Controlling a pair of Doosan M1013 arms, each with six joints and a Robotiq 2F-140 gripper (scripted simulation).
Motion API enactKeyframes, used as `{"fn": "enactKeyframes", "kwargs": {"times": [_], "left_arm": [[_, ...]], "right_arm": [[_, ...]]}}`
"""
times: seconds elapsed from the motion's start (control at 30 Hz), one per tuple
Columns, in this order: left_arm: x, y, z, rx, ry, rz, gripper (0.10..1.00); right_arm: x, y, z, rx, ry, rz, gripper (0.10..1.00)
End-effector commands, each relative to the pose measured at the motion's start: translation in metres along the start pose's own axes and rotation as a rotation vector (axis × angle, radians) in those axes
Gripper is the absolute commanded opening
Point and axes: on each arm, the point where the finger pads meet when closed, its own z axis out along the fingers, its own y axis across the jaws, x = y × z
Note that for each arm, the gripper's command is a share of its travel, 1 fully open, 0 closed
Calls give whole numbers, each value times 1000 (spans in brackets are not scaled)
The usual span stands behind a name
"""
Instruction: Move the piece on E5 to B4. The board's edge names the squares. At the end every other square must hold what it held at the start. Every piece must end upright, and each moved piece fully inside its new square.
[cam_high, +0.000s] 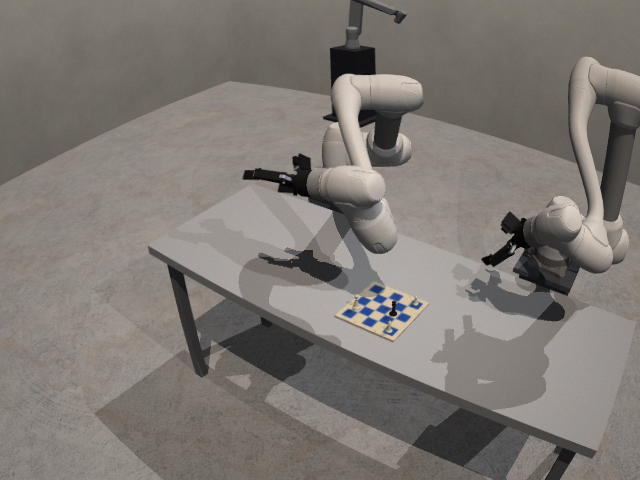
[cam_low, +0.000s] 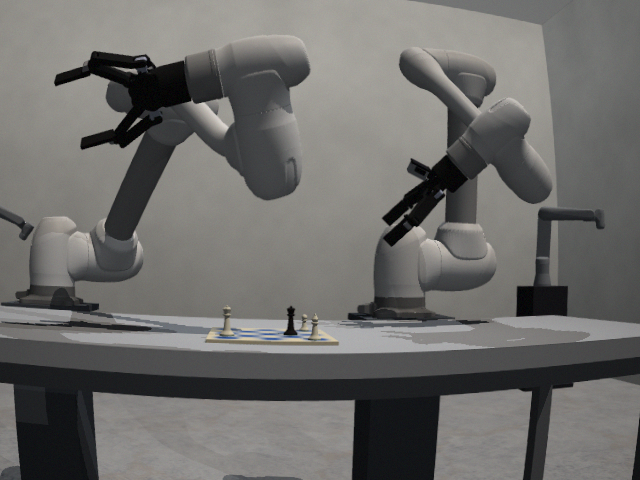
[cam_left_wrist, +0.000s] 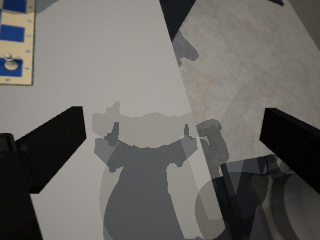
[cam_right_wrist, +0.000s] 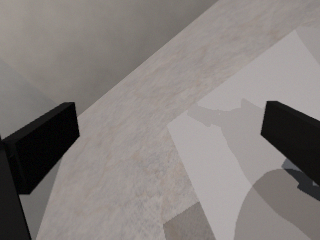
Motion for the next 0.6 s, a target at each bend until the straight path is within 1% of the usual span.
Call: {"fn": "enactKeyframes", "kwargs": {"times": [0.0, 0.3, 0.57], "left_arm": [[0, 0, 0, 1, 0, 1, 1000], [-1, 0, -2, 2, 0, -8, 1000], [-10, 0, -7, 11, 0, -49, 1000]], "right_arm": [[1, -1, 0, 0, -1, 1, 1000], [1, -1, 0, 0, -1, 1, 1000], [1, -1, 0, 0, -1, 1, 1000]]}}
